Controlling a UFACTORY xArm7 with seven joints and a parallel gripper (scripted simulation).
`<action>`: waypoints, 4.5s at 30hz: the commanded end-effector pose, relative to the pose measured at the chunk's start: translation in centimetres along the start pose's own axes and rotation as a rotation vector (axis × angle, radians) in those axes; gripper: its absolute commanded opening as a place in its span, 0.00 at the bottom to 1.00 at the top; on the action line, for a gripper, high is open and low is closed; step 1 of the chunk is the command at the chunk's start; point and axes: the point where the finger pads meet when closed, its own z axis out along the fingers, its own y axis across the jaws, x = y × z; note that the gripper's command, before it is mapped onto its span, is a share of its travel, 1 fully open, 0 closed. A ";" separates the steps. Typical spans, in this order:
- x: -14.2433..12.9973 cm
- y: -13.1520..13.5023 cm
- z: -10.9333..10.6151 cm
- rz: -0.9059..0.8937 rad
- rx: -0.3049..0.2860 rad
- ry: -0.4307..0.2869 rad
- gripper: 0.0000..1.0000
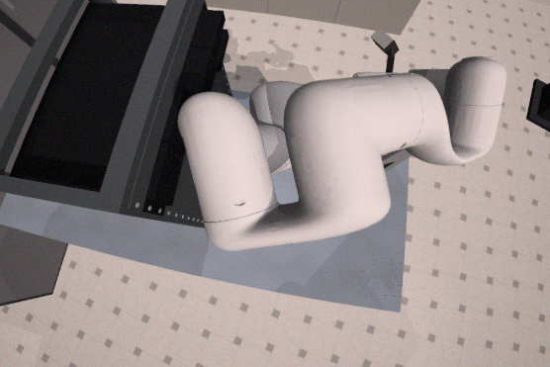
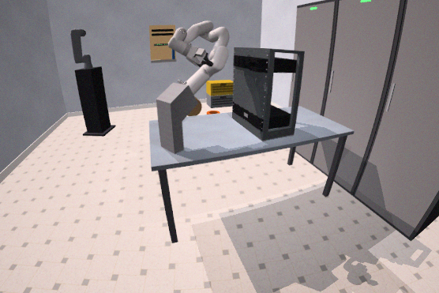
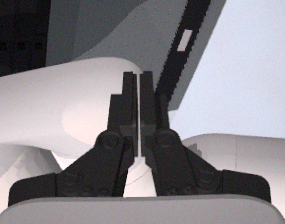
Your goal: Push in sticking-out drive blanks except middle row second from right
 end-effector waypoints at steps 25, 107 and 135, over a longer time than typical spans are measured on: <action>0.1 2.1 -3.4 -0.001 -0.002 0.000 0.00; 3.6 -2.8 6.3 0.363 0.578 -0.125 1.00; 4.8 -4.4 9.0 0.361 0.577 -0.125 1.00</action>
